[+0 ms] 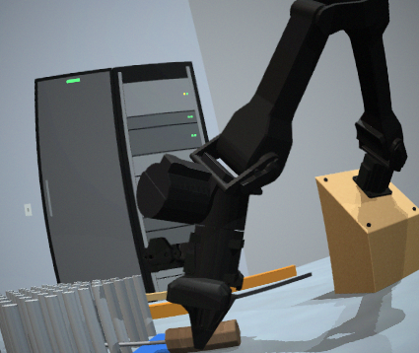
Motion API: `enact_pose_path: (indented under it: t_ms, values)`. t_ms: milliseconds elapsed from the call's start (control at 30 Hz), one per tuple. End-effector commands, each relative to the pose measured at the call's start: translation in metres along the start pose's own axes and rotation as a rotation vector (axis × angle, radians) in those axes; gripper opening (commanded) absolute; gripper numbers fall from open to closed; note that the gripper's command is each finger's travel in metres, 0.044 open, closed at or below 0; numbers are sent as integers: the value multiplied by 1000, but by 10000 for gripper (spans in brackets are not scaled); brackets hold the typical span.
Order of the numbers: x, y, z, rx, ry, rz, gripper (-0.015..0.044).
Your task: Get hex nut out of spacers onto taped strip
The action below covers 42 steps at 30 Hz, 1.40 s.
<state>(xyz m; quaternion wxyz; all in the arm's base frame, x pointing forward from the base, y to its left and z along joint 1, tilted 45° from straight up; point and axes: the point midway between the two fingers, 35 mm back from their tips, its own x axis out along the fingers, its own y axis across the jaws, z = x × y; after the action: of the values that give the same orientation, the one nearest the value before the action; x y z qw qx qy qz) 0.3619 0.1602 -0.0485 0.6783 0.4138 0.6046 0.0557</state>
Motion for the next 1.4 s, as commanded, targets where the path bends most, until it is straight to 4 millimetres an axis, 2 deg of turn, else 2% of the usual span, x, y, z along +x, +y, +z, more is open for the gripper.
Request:
enact_pose_path:
  t_ms: [0, 1367]
  values:
    - [-1, -2, -3, 4, -4, -4, 0]
    - [-10, -2, -28, 5, -3, -5, 0]
